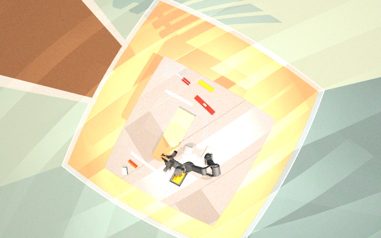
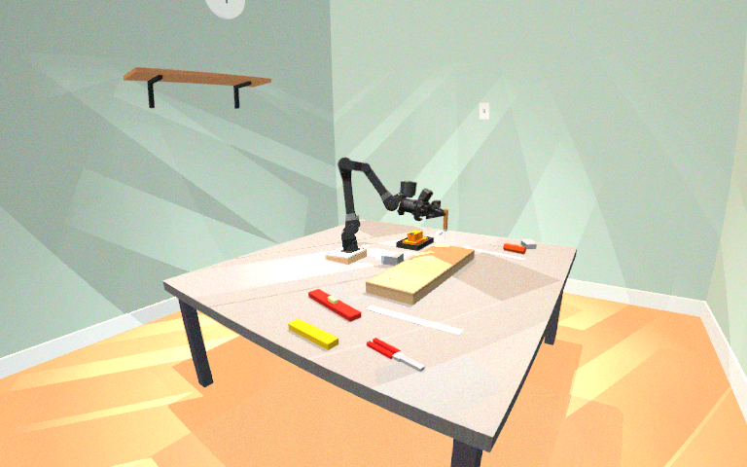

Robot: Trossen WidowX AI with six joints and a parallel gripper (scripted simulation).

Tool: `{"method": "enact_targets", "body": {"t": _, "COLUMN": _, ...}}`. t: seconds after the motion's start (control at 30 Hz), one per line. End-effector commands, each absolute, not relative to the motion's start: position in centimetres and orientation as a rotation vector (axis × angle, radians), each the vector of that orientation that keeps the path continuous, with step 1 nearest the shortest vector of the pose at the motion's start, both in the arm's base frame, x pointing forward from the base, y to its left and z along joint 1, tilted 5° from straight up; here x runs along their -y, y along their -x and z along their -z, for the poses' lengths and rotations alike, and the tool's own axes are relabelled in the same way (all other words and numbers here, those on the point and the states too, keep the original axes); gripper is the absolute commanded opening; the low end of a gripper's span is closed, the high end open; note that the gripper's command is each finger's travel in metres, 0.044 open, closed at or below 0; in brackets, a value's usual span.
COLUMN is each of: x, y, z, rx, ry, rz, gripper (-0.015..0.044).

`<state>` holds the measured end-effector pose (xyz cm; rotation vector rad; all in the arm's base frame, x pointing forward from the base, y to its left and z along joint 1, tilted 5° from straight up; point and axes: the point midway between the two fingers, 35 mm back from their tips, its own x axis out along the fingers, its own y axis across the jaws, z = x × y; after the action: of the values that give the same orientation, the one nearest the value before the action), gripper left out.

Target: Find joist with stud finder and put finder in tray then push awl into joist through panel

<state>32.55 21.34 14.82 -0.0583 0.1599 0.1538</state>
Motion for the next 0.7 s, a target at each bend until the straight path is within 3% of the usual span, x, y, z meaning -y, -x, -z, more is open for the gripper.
{"method": "enact_targets", "body": {"t": 0.0, "x": -21.31, "y": -32.41, "z": -15.36, "rx": -0.139, "ry": 0.032, "rz": -0.149, "gripper": 0.0000}}
{"method": "enact_targets", "body": {"t": 0.67, "x": -21.35, "y": -32.42, "z": -14.45, "rx": -0.139, "ry": 0.032, "rz": -0.149, "gripper": 0.0000}}
